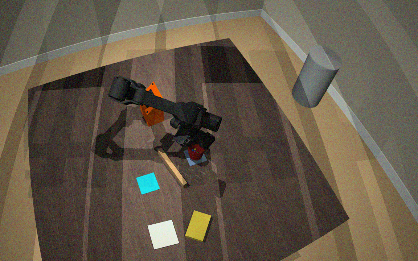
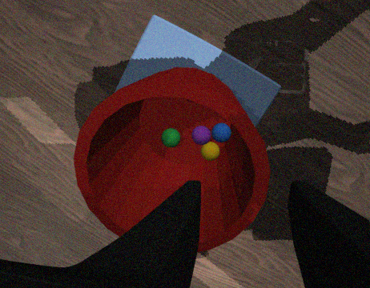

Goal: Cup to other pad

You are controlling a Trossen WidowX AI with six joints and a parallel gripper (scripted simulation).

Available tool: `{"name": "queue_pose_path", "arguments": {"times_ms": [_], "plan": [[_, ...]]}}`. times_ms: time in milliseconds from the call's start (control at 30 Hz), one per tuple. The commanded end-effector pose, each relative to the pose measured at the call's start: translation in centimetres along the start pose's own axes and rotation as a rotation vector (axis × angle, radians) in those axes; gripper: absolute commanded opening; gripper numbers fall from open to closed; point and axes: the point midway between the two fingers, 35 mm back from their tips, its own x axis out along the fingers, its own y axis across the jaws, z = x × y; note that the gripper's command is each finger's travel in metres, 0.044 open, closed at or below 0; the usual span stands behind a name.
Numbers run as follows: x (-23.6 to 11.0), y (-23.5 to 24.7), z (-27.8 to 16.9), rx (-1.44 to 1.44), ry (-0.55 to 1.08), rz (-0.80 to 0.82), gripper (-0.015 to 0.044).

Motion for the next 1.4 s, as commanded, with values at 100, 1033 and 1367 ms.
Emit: {"name": "queue_pose_path", "arguments": {"times_ms": [100, 1033, 1367], "plan": [[1.5, -0.3, -0.1, -0.009, -0.005, -0.011, 0.0148], [4.9, -0.5, -0.1, -0.009, -0.008, -0.013, 0.0148], [4.8, -0.4, -0.1, -0.002, -0.005, -0.009, 0.0016]]}}
